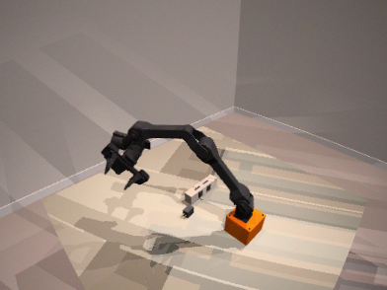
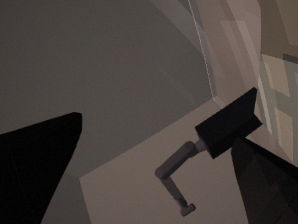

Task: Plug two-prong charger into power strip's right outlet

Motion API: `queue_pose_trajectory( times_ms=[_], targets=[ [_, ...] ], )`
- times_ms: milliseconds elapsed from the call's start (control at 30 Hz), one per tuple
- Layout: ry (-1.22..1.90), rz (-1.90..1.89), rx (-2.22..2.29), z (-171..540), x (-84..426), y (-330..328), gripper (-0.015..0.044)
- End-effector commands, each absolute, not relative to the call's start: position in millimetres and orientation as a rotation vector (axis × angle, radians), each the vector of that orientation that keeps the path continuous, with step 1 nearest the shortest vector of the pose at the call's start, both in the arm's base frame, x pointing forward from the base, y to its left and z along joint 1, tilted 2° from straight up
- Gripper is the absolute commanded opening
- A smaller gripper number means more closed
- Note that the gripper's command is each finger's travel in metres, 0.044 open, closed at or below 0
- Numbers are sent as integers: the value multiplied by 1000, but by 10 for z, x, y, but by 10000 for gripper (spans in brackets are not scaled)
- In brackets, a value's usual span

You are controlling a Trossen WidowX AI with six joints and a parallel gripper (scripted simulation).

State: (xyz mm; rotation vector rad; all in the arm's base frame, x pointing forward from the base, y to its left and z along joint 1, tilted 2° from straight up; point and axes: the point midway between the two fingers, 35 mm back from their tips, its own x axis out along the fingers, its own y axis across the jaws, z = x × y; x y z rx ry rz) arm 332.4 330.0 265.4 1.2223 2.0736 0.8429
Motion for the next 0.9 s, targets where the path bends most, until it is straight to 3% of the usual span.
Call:
queue_pose_trajectory(
  times_ms=[0,867],
  targets=[
    [2070,844,1219,2649,3325,3298,426],
    [1678,933,694,1837,3338,2891,440]
  ],
)
